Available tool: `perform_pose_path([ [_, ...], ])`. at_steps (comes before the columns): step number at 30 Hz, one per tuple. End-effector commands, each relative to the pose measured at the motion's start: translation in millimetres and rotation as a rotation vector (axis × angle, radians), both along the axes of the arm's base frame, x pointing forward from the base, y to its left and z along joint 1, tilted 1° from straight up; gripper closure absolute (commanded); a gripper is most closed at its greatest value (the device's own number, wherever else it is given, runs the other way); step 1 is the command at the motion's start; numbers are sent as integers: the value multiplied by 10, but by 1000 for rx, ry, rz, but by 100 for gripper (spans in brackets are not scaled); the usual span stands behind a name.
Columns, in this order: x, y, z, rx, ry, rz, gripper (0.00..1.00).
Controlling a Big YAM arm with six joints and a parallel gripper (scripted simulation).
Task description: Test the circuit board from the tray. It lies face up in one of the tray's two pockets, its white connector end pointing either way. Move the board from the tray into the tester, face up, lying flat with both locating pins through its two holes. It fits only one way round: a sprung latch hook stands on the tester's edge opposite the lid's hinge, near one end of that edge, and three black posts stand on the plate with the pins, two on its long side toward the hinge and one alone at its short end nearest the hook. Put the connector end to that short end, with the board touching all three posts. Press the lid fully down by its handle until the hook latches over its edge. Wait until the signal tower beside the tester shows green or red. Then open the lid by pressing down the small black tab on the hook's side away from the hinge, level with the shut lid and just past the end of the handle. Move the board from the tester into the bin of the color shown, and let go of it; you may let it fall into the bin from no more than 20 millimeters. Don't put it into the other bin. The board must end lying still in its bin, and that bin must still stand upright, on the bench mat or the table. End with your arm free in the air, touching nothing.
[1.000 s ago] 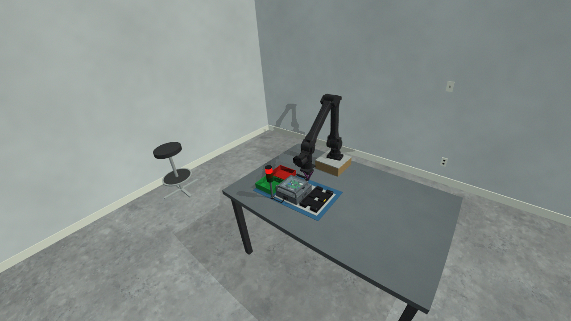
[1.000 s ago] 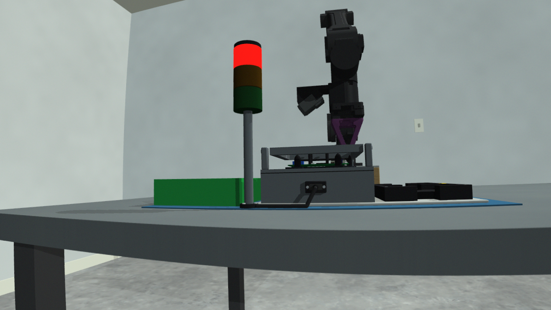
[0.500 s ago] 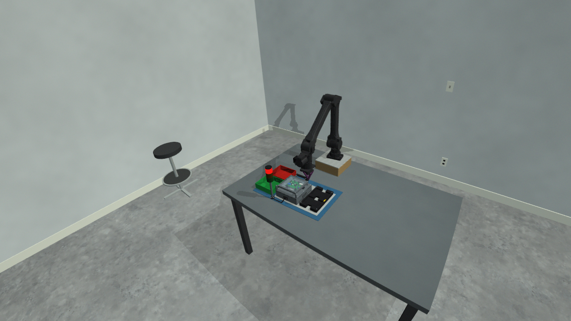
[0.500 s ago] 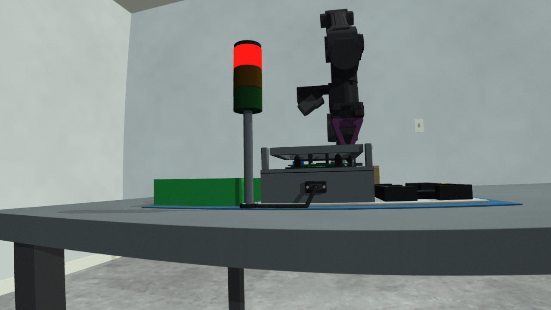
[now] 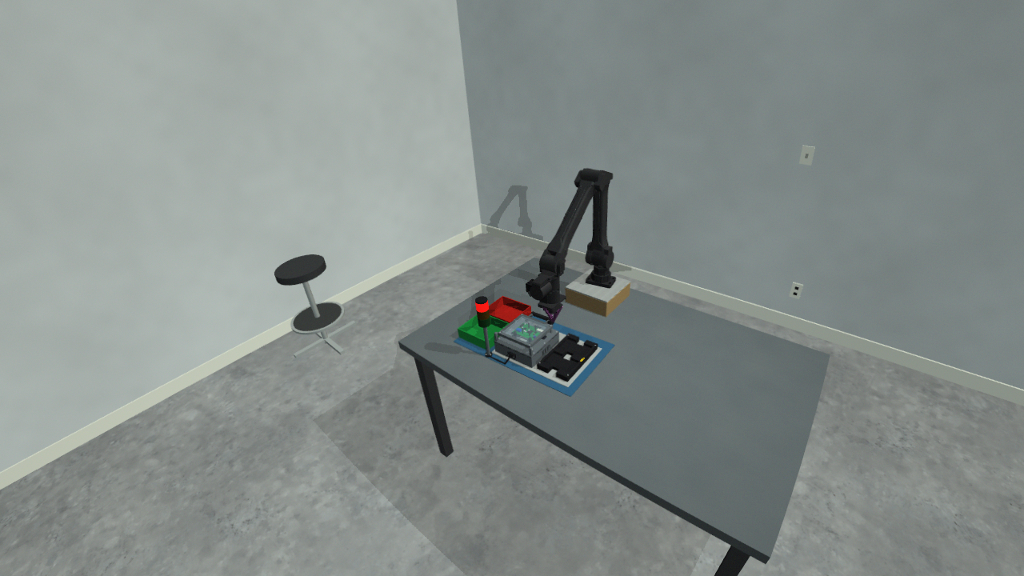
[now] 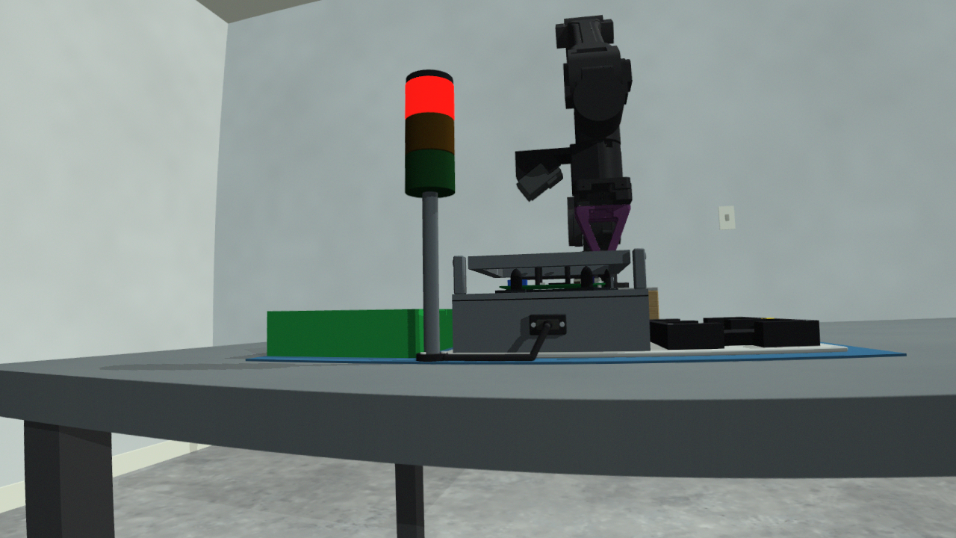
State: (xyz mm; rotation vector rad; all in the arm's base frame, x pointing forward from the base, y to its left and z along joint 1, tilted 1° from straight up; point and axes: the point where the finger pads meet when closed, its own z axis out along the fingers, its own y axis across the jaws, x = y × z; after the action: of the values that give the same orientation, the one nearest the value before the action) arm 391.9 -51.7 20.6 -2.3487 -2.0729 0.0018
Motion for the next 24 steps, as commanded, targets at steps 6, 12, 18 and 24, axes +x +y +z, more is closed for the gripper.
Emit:
perform_pose_path([
  [6, 198, 39, 92, -6, -24, 5, 100],
  [12, 198, 39, 92, -6, -24, 5, 100],
  [18, 208, 38, 100, -6, -25, 4, 100],
  [24, 193, 41, 94, -6, -20, 4, 100],
])
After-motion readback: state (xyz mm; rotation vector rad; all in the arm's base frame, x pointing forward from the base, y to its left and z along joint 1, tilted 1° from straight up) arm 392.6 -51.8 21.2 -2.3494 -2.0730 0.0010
